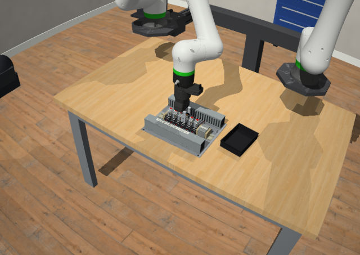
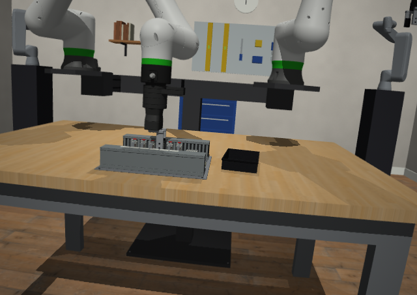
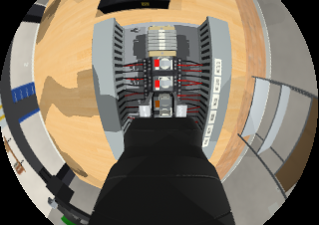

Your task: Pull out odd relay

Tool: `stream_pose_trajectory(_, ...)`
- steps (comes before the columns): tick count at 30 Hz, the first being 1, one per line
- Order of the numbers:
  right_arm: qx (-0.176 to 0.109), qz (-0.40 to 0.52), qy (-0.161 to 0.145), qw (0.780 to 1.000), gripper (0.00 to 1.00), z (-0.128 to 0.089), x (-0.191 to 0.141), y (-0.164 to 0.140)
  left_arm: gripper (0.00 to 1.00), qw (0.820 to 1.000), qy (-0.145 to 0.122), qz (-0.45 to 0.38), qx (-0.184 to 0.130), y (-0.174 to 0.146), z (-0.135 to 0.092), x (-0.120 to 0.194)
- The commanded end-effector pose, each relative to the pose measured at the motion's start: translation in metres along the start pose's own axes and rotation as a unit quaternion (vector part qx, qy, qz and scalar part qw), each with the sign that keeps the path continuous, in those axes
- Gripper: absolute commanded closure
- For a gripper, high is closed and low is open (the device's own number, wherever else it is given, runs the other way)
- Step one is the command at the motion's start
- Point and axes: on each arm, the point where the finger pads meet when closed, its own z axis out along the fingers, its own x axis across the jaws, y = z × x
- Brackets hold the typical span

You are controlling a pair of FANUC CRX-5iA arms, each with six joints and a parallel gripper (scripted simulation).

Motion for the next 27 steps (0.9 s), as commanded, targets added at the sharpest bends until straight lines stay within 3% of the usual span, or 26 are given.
stream_pose_trajectory(1, 0.001, 0.0, -0.003, 1.0, 1.0, -0.001, 0.0008, -0.0008, 0.0, 1.0, 0.0, 0.0, -0.001, 0.0002, -0.0009, -0.0001)
stream_pose_trajectory(27, 0.001, 0.0, -0.021, 1.0, 1.0, -0.0011, 0.0018, -0.0008, 0.0, 1.0, 0.0, 0.0, -0.001, 0.0002, -0.0009, -0.0001)
